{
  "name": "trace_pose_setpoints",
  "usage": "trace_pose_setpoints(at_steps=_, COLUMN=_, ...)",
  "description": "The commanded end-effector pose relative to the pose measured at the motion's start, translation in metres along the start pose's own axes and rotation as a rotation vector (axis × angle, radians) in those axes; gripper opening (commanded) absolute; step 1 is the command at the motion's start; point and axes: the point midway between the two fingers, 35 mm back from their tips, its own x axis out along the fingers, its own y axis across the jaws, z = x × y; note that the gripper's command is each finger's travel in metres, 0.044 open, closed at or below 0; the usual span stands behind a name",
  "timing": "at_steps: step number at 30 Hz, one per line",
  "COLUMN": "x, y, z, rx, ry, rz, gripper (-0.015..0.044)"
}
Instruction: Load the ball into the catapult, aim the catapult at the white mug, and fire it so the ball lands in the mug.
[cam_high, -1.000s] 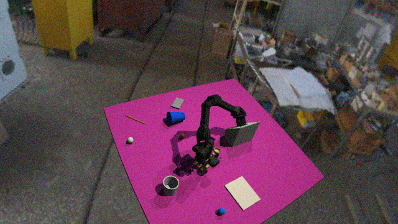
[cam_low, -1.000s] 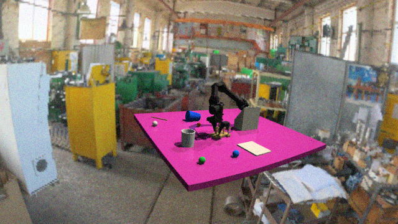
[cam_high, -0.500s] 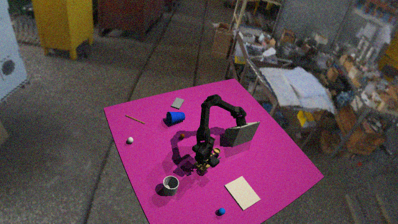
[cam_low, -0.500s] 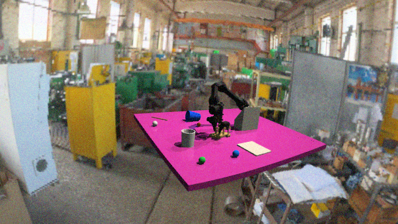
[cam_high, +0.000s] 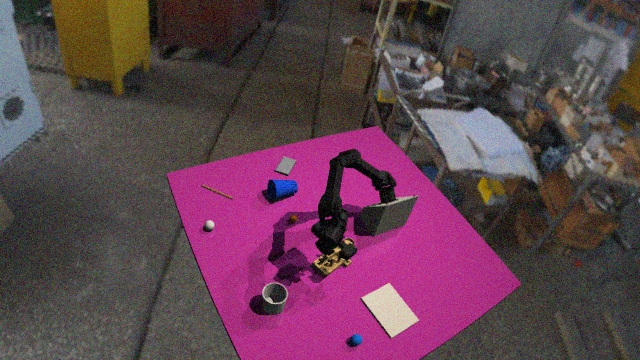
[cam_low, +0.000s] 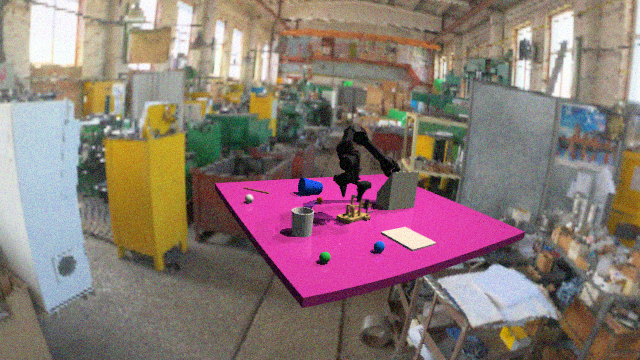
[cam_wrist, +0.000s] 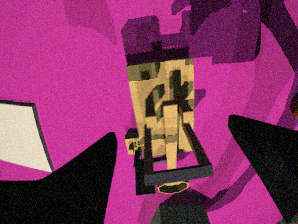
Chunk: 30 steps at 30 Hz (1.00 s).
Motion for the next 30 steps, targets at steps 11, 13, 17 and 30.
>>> trace_pose_setpoints(at_steps=11, x=-0.066, y=0.003, z=0.002, rx=0.002, ry=-0.029, rz=0.005, gripper=0.0440)
trace_pose_setpoints(at_steps=13, x=-0.085, y=0.003, z=0.000, rx=0.002, ry=-0.033, rz=0.006, gripper=0.0440)
trace_pose_setpoints(at_steps=17, x=-0.062, y=-0.012, z=0.004, rx=0.013, ry=-0.025, rz=0.010, gripper=0.0387)
trace_pose_setpoints(at_steps=30, x=0.009, y=-0.199, z=-0.024, rx=0.195, ry=-0.028, rz=0.036, gripper=0.0300)
